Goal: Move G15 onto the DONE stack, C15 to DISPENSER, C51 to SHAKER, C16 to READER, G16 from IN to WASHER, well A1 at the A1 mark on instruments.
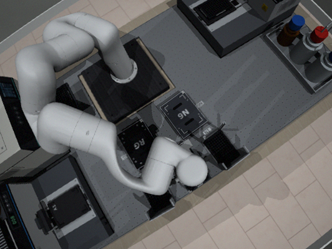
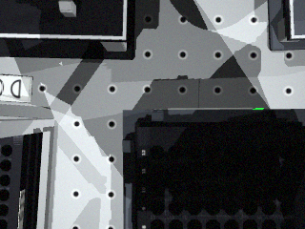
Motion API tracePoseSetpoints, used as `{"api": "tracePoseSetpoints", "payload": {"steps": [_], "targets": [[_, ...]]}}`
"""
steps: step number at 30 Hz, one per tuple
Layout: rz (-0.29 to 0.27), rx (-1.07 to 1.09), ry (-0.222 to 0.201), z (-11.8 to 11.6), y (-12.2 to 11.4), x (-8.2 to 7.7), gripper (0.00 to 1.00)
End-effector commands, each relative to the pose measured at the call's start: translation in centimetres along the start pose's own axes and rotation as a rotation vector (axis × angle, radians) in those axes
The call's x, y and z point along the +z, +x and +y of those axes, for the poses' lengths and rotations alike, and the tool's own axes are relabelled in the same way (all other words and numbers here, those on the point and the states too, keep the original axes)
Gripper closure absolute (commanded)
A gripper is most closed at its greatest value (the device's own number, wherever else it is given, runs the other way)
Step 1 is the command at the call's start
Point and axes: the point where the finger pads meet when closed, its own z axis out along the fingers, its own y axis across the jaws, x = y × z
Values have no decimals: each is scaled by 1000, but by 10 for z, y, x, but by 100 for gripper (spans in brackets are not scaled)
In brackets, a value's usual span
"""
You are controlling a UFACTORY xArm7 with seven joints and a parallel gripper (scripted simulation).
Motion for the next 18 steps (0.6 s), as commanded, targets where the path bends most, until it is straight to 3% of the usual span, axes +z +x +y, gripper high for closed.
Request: {"api": "tracePoseSetpoints", "payload": {"steps": [1, 18], "targets": [[-5, 0, 0, 0, -1, -8, 0], [-5, 0, 0, 0, -1, -28, 0]]}}
